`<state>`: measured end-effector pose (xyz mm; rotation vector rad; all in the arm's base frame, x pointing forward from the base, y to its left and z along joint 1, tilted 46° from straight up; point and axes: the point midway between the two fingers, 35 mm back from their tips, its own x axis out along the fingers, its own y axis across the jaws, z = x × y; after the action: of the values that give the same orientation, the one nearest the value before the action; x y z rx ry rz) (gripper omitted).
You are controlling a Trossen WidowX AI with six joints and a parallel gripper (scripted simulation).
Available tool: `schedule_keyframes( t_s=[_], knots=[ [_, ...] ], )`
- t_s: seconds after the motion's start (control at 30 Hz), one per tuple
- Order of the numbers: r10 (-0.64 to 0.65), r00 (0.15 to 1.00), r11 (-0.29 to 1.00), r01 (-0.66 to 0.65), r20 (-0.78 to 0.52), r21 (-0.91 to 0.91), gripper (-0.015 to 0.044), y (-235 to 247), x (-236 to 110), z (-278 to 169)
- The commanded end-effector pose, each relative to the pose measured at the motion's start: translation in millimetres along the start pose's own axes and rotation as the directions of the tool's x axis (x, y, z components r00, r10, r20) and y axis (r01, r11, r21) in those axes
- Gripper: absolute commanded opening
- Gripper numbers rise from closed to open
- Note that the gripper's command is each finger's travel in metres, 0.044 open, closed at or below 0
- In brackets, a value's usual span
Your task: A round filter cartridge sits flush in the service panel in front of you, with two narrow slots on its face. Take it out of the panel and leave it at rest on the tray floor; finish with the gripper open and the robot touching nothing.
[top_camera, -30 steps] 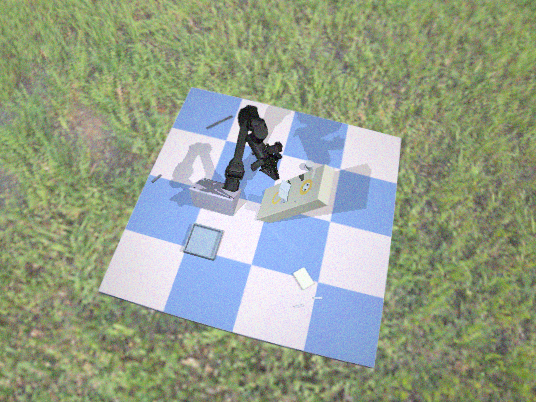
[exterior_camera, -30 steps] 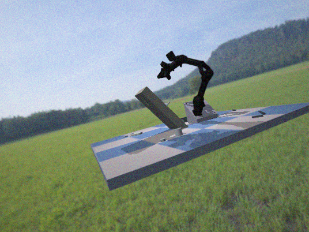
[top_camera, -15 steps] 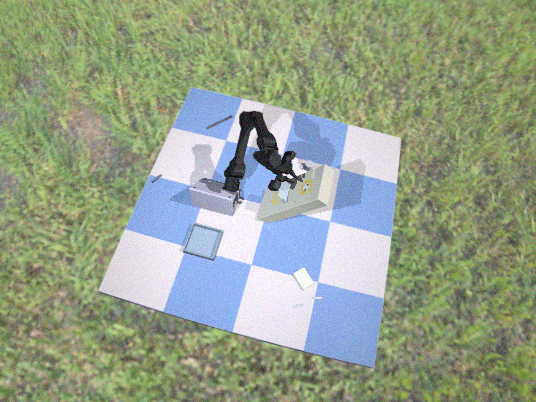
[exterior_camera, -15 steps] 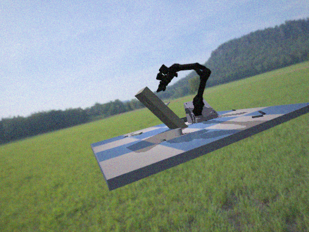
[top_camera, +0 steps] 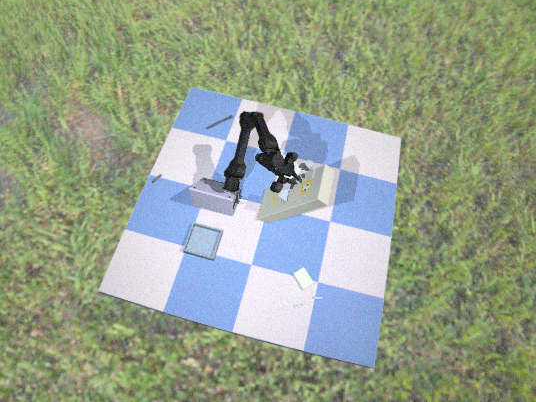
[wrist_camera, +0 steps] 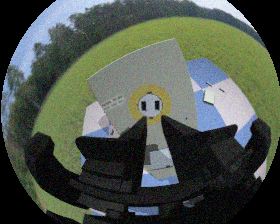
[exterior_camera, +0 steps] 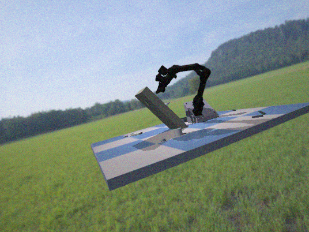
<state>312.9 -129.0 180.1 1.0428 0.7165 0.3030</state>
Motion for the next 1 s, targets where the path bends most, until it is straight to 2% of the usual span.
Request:
schedule_keyframes(
  t_s=[0.0, 0.97],
  knots=[
    [-0.005, 1.000, 1.000, 0.005, -0.001, 0.002, 0.0092, -1.5, 6.0, -0.3],
    [0.002, 1.000, 1.000, -0.002, 0.005, 0.002, 0.0092, 1.1, 45.1, -0.6]
  ],
)
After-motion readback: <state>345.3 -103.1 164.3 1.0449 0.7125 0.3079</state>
